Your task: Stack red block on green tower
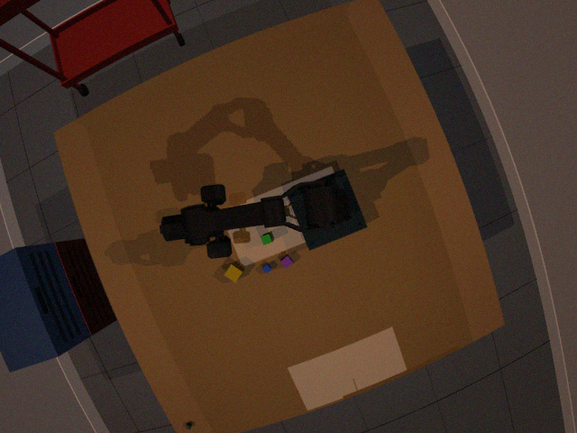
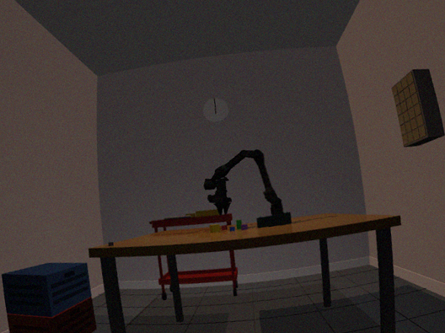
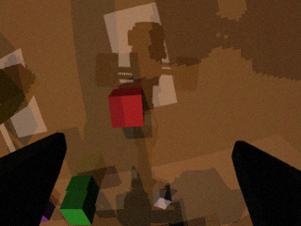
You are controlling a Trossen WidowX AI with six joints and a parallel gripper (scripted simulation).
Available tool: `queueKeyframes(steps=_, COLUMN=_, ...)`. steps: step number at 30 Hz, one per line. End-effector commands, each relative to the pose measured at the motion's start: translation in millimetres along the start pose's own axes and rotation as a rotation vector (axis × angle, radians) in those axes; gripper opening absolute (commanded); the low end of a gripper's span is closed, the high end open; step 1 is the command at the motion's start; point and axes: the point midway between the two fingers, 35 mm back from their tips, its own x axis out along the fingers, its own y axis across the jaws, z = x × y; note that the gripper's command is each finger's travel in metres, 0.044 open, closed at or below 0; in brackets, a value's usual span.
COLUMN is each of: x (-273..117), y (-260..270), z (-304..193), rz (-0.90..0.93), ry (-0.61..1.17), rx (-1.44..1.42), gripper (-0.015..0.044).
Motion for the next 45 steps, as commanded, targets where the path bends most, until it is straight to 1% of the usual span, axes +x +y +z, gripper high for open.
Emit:
queueKeyframes(steps=1, x=8.4, y=17.7, z=-6.8, rz=0.012, ry=0.044, rx=-0.116, gripper=0.044)
queueKeyframes(steps=10, x=6.0, y=17.8, z=-6.6, rz=0.012, ry=0.044, rx=-0.116, gripper=0.044)
queueKeyframes(steps=18, x=49.2, y=16.9, z=-8.3, rz=0.012, ry=0.045, rx=-0.116, gripper=0.044)
queueKeyframes(steps=28, x=53.1, y=18.2, z=-8.5, rz=0.012, ry=0.045, rx=-0.116, gripper=0.044)
queueKeyframes(steps=45, x=80.7, y=18.7, z=-9.8, rz=0.012, ry=0.045, rx=-0.116, gripper=0.044)
